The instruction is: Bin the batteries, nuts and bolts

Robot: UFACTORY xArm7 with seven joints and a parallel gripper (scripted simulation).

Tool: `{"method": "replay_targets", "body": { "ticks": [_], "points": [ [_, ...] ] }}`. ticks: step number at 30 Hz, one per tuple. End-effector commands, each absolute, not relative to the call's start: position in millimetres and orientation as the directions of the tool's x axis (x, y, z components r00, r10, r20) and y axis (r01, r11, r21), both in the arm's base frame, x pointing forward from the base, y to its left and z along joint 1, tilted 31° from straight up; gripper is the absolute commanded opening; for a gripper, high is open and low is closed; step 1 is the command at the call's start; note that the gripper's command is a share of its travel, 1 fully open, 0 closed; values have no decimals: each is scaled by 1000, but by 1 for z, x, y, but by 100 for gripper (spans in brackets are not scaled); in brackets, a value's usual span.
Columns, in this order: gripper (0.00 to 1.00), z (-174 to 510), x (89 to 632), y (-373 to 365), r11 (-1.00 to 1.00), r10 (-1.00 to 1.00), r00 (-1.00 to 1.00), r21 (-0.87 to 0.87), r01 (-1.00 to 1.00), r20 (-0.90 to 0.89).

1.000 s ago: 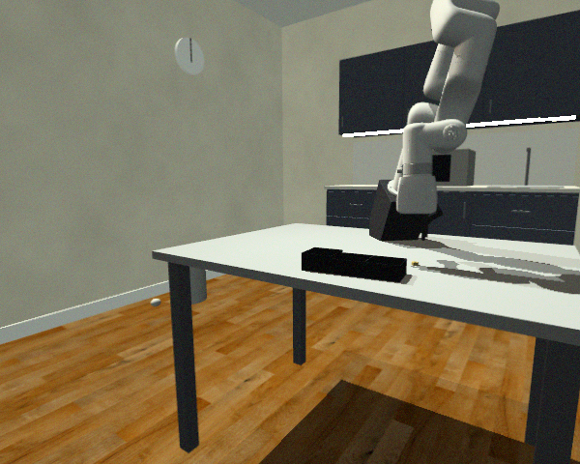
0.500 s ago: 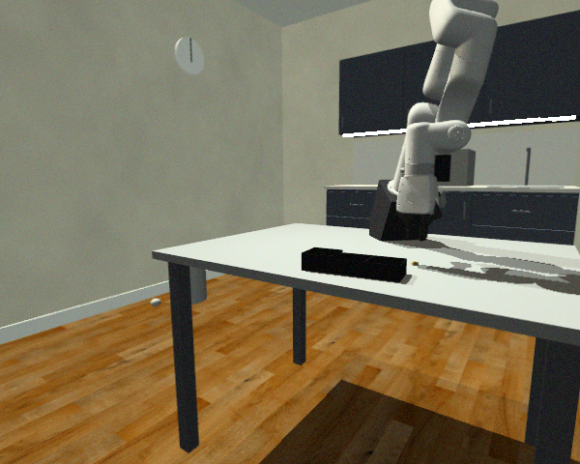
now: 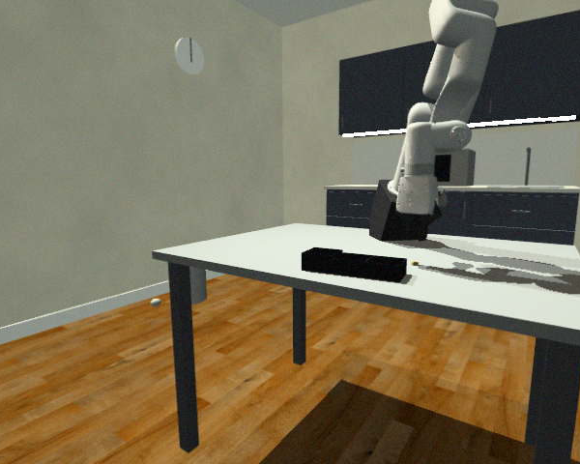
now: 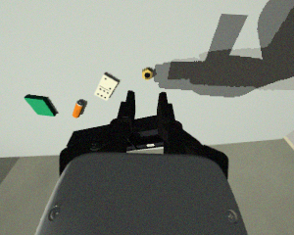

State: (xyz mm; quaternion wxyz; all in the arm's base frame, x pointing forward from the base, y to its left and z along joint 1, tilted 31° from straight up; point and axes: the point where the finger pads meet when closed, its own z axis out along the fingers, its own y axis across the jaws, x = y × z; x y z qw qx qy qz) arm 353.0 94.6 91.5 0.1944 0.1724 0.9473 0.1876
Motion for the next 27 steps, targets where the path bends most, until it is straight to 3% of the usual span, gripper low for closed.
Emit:
{"method": "replay_targets", "body": {
  "ticks": [1, 17, 27],
  "points": [
    [30, 92, 354, 94, 870, 400, -865, 422, 254, -304],
    [30, 92, 354, 94, 870, 400, -865, 422, 254, -304],
    [30, 58, 371, 106, 870, 400, -865, 422, 254, -304]
  ]
}}
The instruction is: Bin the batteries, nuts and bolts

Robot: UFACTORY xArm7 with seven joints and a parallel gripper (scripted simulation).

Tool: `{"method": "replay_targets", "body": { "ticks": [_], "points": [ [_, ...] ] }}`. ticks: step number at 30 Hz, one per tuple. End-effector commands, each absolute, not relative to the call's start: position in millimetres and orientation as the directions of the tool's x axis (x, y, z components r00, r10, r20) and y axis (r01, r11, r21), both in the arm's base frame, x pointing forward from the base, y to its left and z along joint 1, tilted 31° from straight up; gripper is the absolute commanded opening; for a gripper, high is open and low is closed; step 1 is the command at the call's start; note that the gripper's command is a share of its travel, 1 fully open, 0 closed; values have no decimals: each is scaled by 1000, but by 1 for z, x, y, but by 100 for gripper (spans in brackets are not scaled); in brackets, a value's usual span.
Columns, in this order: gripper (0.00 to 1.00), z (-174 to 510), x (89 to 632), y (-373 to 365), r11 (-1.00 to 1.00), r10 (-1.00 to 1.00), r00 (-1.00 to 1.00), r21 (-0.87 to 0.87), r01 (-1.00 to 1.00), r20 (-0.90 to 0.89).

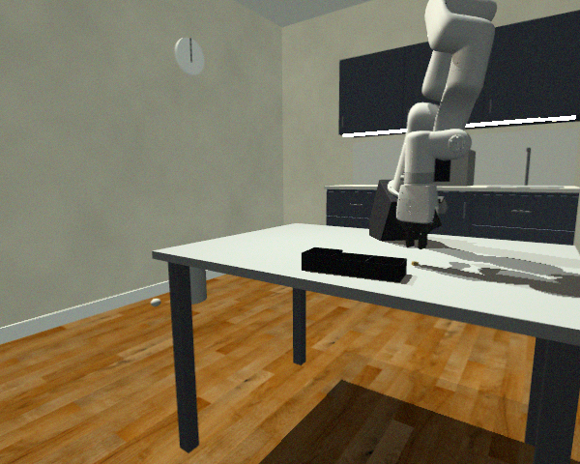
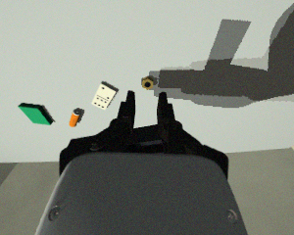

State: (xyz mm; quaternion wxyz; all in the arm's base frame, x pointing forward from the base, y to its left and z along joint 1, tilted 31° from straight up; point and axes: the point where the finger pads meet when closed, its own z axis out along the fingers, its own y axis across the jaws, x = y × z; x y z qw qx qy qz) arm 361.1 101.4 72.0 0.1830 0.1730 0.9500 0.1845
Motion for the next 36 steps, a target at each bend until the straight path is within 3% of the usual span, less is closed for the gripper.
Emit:
{"method": "replay_targets", "body": {
  "ticks": [1, 36],
  "points": [
    [30, 58, 371, 106, 870, 400, -865, 422, 254, -304],
    [30, 34, 383, 114, 870, 400, -865, 422, 254, -303]
  ]
}}
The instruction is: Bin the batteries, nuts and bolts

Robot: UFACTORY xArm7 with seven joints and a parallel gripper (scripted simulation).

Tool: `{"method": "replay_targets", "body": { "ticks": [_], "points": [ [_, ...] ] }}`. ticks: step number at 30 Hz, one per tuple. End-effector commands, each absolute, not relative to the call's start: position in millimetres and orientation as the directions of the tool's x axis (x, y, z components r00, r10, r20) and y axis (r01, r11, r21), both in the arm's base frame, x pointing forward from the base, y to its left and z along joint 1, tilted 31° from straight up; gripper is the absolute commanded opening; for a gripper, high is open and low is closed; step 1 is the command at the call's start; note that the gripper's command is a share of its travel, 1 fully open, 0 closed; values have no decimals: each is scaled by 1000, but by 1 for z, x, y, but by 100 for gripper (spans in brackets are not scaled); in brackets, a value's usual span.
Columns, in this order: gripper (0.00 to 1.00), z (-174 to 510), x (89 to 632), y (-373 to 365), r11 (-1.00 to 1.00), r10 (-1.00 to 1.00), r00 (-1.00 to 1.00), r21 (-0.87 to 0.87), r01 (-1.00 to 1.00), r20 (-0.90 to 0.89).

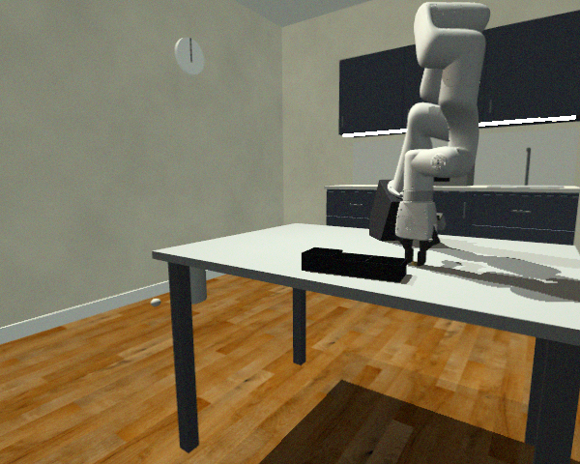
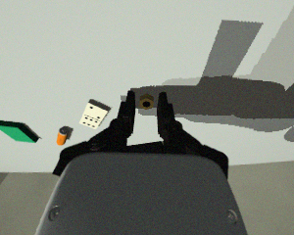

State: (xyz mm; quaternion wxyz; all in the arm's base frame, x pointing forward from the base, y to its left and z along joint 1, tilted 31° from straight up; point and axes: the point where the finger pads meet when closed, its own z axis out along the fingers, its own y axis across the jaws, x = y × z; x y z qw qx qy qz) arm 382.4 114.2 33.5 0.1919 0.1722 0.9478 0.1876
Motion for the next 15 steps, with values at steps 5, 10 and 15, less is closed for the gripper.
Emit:
{"method": "replay_targets", "body": {
  "ticks": [5, 10, 15],
  "points": [
    [30, 34, 383, 114, 870, 400, -865, 422, 254, -303],
    [0, 34, 383, 114, 870, 400, -865, 422, 254, -304],
    [0, 34, 383, 114, 870, 400, -865, 422, 254, -304]
  ]
}}
